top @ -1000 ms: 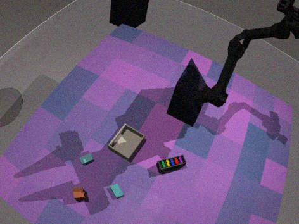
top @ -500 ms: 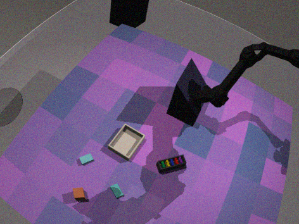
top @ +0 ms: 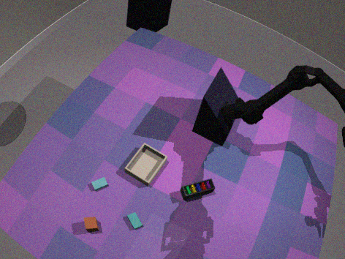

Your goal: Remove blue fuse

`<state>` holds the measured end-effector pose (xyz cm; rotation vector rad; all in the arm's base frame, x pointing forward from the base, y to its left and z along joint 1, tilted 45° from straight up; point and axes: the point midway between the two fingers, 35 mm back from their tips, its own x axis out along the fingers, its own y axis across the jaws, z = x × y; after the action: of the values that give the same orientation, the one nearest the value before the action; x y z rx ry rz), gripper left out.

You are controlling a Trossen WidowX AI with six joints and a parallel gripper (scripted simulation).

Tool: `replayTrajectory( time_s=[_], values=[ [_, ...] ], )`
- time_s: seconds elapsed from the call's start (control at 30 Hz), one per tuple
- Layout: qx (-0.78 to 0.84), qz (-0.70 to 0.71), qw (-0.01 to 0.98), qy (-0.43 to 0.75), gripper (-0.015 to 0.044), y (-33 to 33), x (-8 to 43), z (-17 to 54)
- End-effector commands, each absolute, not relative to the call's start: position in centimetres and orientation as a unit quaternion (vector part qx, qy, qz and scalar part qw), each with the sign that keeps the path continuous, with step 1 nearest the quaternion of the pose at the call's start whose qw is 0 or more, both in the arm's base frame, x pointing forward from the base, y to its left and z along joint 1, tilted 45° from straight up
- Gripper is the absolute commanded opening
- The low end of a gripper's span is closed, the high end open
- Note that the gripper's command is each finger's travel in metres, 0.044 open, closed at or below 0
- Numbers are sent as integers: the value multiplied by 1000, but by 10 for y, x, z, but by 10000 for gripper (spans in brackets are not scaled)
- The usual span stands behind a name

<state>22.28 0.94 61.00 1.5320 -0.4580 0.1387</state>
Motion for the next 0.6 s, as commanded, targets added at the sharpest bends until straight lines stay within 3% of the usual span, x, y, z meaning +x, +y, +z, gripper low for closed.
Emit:
replayTrajectory(
  time_s=[0.0, 0.27, 0.57],
  values=[
    [573, 23, 809, -130, 71, 35, 278, 566],
    [358, -17, 933, 30, 71, 56, 357, 467],
    [126, 27, 962, 240, 71, 67, 407, 331]
  ],
)
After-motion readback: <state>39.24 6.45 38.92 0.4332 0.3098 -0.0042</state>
